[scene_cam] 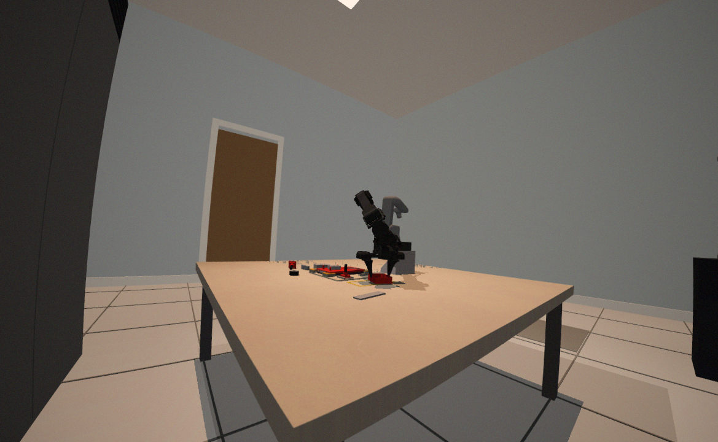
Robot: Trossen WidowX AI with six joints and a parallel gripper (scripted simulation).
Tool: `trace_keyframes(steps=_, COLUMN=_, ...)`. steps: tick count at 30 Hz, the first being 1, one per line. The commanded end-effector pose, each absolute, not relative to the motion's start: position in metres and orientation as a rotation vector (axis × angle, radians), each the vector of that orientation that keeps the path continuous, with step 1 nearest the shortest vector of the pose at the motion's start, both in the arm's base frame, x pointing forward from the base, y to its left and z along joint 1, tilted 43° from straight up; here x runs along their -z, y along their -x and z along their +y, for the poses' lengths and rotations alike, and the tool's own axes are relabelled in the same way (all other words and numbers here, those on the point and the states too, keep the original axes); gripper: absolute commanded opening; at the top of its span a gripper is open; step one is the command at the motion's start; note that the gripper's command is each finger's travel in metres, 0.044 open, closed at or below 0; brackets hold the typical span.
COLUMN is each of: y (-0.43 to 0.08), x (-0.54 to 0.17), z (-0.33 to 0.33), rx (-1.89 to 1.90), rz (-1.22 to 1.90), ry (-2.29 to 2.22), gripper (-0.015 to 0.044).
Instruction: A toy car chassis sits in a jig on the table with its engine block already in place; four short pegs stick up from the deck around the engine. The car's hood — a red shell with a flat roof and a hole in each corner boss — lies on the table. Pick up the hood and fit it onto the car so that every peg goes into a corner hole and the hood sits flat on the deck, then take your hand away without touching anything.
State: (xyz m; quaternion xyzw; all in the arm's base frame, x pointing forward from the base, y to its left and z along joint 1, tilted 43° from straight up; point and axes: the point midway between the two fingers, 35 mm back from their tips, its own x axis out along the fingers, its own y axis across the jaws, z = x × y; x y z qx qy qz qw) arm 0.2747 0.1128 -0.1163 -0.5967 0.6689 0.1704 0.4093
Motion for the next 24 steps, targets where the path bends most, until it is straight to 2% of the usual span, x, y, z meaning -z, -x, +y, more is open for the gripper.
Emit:
trace_keyframes(steps=1, y=-0.275, x=0.116, z=0.113, rx=-0.429, rz=1.684, ry=1.503, gripper=0.0053)
trace_keyframes(steps=16, y=-0.275, x=0.116, z=0.113, rx=-0.429, rz=1.684, ry=1.503, gripper=0.044)
trace_keyframes(steps=24, y=-0.275, x=0.095, z=0.134, rx=-0.429, rz=1.682, ry=1.505, gripper=0.044)
